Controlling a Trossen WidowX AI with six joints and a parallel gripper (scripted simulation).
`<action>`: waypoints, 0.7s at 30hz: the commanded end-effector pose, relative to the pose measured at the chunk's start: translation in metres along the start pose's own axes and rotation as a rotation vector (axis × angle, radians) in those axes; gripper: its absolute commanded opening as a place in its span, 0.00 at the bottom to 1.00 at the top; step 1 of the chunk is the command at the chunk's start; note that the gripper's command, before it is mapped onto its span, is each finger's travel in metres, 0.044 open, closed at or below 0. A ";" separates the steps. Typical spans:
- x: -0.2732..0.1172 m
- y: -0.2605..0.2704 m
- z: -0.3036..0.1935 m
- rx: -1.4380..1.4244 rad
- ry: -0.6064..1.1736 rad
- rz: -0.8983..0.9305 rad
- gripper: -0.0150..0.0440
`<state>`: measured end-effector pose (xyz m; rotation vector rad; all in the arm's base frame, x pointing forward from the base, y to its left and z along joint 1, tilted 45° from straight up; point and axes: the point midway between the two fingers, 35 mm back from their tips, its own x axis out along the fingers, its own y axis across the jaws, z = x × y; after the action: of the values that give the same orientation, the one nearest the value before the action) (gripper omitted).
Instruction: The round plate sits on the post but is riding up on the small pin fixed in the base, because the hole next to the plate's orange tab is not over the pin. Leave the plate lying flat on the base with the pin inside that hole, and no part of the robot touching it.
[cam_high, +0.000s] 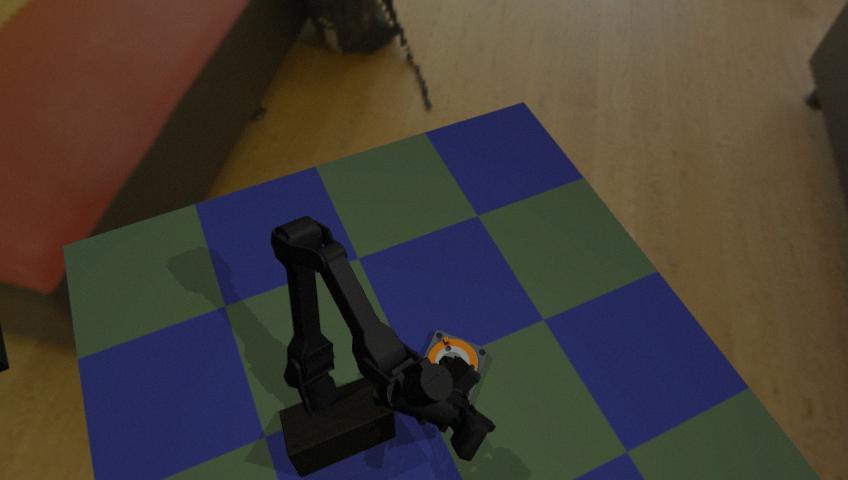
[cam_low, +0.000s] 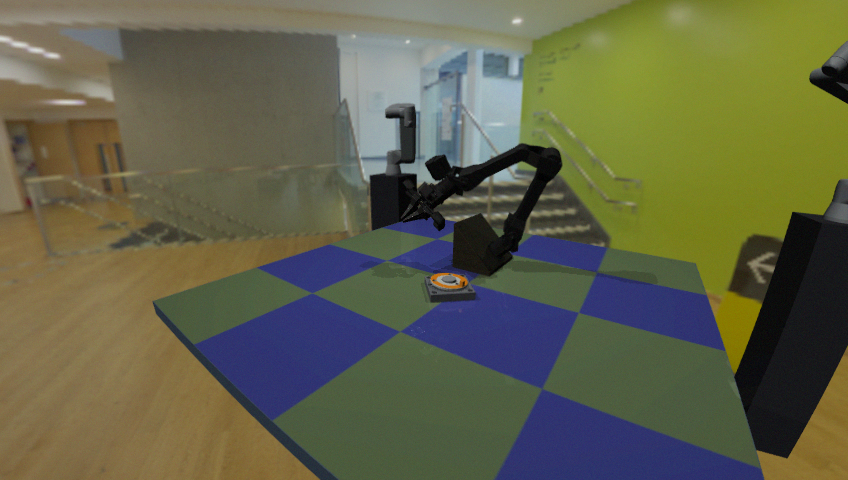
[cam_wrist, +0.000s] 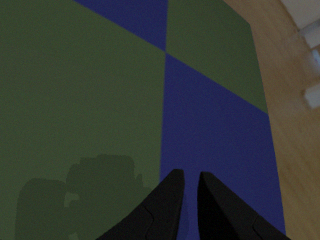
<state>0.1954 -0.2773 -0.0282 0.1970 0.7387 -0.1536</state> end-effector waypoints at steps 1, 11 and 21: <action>0.018 0.066 0.030 0.086 0.200 0.257 0.25; 0.008 0.141 0.054 0.157 0.452 0.475 0.25; -0.030 0.216 0.074 0.205 0.747 0.633 0.25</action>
<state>0.2661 -0.1340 0.0323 0.6064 1.1614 0.3561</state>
